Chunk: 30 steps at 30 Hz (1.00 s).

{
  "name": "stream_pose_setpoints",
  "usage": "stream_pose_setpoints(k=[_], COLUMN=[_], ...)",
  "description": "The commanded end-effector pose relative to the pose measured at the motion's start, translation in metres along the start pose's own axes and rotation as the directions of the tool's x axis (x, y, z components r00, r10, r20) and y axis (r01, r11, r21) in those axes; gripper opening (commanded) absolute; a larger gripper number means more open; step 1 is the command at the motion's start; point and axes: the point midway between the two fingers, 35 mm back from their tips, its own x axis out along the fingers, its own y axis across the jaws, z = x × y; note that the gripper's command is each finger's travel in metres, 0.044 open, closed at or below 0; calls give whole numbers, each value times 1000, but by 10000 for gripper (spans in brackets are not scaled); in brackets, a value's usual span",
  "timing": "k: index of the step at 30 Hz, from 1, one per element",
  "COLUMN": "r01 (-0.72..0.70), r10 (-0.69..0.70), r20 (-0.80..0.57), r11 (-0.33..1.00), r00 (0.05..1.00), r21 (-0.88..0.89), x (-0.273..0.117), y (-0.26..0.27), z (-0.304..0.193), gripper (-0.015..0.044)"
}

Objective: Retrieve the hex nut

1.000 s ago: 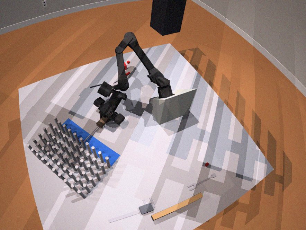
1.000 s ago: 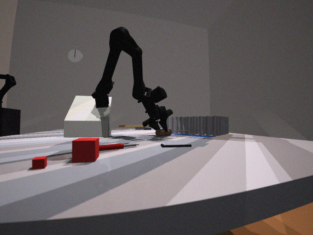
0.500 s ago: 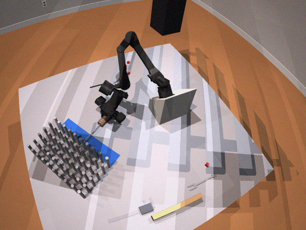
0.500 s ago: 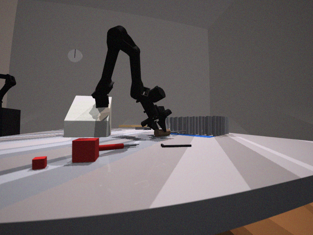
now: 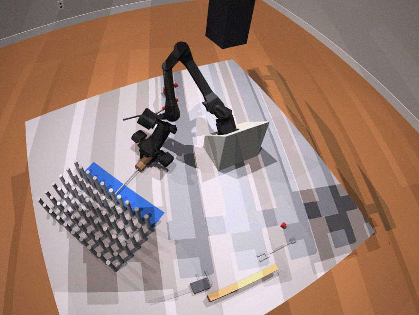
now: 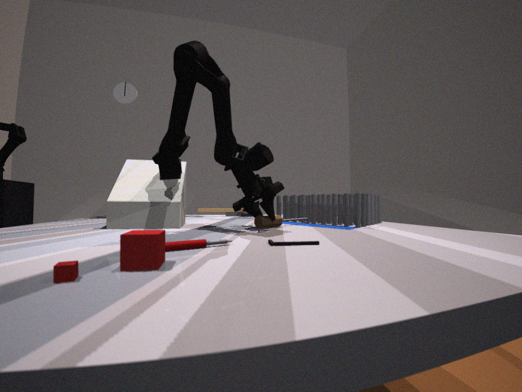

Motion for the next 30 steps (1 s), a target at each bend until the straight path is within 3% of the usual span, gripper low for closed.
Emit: stream_pose_setpoints(k=[1,30], r01=[0,0], r10=[0,0], r20=[4,3], r11=[1000,1000], r00=[1000,1000], r21=[-3,-2], x=[-2,-10], y=[0,-2], z=[-2,-8], gripper=[0,0])
